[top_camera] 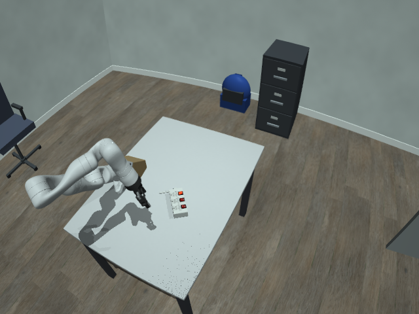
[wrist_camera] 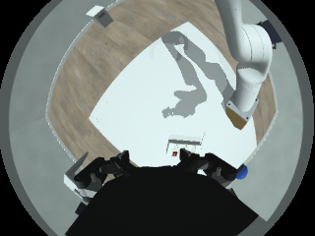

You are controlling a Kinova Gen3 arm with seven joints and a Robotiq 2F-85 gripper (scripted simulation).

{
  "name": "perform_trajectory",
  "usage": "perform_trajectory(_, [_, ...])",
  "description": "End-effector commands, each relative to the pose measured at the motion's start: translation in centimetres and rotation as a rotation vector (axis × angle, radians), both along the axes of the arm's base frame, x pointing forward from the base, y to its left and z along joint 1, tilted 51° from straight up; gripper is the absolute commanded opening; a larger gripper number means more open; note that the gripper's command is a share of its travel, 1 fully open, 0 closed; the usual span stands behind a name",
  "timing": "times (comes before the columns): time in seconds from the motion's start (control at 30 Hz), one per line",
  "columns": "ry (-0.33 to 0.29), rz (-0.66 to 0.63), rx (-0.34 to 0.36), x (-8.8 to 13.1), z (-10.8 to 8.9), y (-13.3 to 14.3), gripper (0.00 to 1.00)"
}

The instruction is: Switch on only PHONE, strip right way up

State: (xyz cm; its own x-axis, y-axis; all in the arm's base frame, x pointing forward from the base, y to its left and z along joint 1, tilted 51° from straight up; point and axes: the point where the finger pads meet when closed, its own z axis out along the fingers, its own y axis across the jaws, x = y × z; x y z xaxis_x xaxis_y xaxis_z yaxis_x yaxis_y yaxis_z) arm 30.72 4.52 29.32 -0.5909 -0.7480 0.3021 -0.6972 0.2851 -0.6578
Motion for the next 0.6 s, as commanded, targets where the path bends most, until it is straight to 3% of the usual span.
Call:
perform_trajectory(0.0, [0.000,0.001,0.000,0.01,0.01,0.05,1.00])
perform_trajectory(0.53, [0.000,0.001,0.000,0.01,0.01,0.05,1.00])
perform_trajectory(0.57, [0.000,0.001,0.000,0.01,0.01,0.05,0.00])
